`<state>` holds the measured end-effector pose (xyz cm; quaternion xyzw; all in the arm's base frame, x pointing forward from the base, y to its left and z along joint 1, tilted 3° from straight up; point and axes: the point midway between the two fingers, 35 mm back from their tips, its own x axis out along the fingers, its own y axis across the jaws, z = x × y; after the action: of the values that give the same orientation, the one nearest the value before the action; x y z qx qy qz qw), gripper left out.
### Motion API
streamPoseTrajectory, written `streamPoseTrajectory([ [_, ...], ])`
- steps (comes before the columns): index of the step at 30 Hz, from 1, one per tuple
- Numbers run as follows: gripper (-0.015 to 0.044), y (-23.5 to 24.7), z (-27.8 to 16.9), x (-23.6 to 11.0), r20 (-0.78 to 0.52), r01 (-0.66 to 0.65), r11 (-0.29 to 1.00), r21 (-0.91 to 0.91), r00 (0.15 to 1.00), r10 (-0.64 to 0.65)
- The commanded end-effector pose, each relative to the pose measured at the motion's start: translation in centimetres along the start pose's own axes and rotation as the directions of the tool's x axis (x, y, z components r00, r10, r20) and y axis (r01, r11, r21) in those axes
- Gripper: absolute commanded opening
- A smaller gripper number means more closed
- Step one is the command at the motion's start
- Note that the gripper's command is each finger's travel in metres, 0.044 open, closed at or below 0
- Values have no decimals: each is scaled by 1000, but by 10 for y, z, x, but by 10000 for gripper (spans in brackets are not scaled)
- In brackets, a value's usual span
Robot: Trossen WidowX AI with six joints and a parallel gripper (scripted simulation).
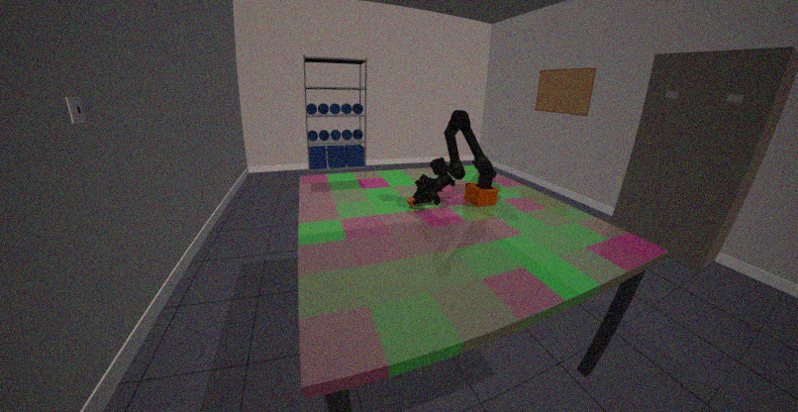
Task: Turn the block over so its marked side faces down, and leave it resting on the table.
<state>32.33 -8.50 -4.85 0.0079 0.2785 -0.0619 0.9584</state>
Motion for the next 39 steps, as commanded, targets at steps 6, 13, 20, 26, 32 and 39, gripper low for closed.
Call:
streamPoseTrajectory([
  [6, 0, 1, 2, -4, 37, -4, 1000, 4, 999, 4],
  [13, 0, 1, 2, -4, 37, -4, 1000, 4, 999, 4],
  [20, 131, 1, 2, -4, 37, -4, 1000, 4, 999, 4],
  [26, 289, 1, 2, -4, 37, -4, 1000, 4, 999, 4],
  [32, 440, 1, 2, -4, 37, -4, 1000, 4, 999, 4],
  [39, 440, 1, 2, -4, 37, -4, 1000, 4, 999, 4],
])
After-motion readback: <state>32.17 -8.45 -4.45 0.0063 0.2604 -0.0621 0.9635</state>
